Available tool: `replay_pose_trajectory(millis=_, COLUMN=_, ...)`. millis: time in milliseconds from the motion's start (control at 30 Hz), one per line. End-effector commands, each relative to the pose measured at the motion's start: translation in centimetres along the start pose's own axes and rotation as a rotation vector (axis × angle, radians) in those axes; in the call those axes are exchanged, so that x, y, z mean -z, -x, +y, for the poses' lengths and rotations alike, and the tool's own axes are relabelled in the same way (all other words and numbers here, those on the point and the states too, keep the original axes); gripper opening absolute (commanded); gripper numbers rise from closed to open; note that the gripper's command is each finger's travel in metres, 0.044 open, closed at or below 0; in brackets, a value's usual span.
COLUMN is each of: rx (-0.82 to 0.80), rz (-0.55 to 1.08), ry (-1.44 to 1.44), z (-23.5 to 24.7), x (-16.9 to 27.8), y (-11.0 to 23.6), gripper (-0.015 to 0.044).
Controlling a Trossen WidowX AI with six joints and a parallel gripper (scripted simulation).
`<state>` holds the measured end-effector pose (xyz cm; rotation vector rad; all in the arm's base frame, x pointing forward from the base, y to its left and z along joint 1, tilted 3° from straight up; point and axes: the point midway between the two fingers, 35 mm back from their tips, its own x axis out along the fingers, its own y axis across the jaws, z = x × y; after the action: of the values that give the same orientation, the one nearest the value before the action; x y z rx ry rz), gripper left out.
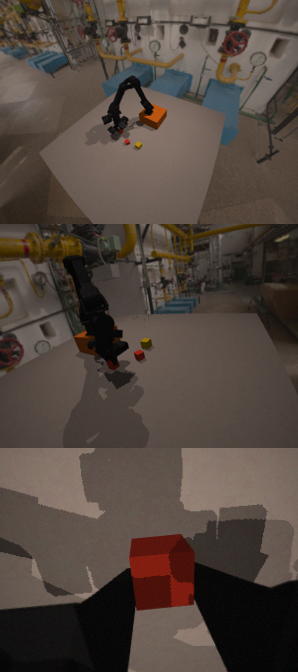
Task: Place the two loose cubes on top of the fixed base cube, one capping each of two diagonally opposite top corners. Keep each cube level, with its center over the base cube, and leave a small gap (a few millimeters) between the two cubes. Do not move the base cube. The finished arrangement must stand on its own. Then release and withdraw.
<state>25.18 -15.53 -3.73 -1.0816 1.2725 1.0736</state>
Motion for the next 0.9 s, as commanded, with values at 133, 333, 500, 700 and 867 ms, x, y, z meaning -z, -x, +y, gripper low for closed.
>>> replay_pose_trajectory(millis=133, rx=0.0, rz=0.003, ry=0.0, z=-0.3, x=0.2, y=1.3, gripper=0.0105)
replay_pose_trajectory(millis=333, rx=-0.003, rz=0.0, ry=0.001, z=-0.3, x=0.2, y=2.2, gripper=0.0105)
replay_pose_trajectory(millis=500, rx=-0.005, rz=-0.002, ry=0.002, z=-0.3, x=0.2, y=3.0, gripper=0.0105)
replay_pose_trajectory(millis=700, rx=-0.008, rz=-0.005, ry=0.003, z=-0.3, x=0.2, y=3.9, gripper=0.0105)
replay_pose_trajectory(millis=867, rx=-0.011, rz=-0.008, ry=0.004, z=-0.3, x=0.1, y=4.6, gripper=0.0105)
